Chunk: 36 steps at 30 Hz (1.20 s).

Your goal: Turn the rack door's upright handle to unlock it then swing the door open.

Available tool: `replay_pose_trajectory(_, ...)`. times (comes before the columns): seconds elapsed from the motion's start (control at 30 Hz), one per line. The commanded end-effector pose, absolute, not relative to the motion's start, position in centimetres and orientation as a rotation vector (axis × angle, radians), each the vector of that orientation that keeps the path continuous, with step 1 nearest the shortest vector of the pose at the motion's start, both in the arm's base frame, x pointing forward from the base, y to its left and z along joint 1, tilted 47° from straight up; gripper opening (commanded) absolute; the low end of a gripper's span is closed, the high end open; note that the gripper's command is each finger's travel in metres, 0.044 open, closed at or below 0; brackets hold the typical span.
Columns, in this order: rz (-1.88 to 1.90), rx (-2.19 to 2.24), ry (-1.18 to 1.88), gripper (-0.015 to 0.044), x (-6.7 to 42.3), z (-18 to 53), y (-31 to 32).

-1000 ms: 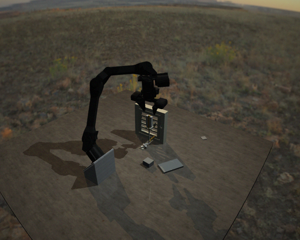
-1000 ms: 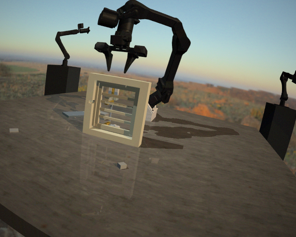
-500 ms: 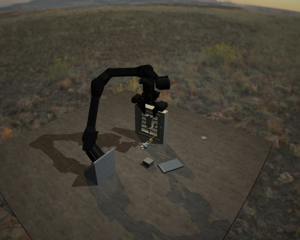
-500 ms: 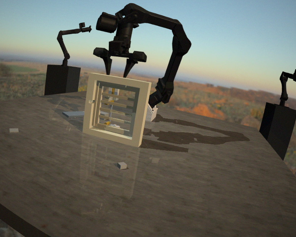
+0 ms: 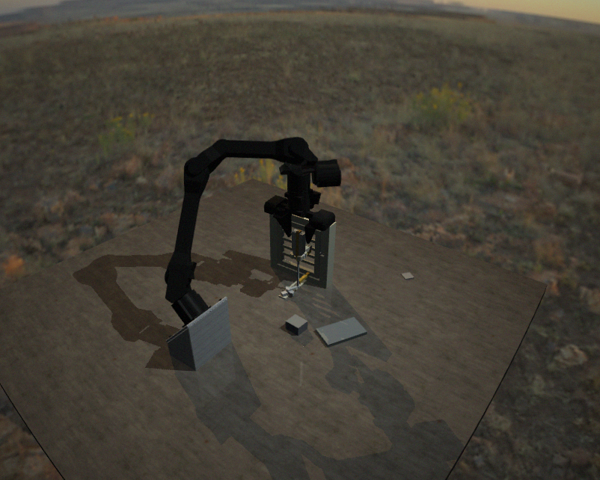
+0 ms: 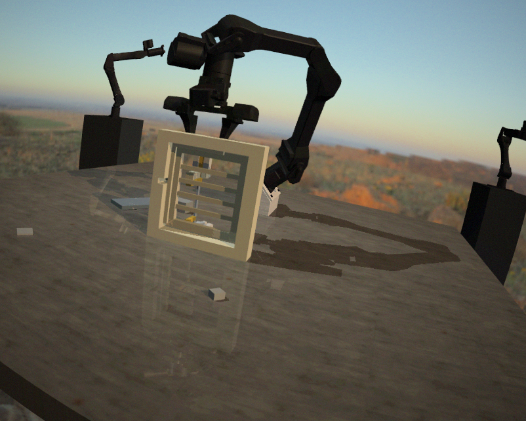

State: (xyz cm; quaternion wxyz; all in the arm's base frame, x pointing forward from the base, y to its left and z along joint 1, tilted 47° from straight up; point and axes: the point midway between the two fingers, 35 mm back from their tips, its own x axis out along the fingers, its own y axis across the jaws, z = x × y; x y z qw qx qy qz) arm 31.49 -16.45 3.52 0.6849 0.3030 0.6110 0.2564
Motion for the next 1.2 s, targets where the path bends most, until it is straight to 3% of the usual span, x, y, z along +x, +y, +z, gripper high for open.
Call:
replay_pose_trajectory(0.0, 0.571, 0.678, 1.390, 0.0284, 31.5, 3.1, -16.1)
replay_pose_trajectory(0.37, 0.569, 0.674, 1.433, 0.0284, 31.6, 2.1, -14.9)
replay_pose_trajectory(0.57, 0.569, 0.674, 1.433, 0.0126, 31.6, 2.1, -14.9)
replay_pose_trajectory(1.17, 0.569, 0.674, 1.433, 0.0011, 31.6, 2.1, -14.9)
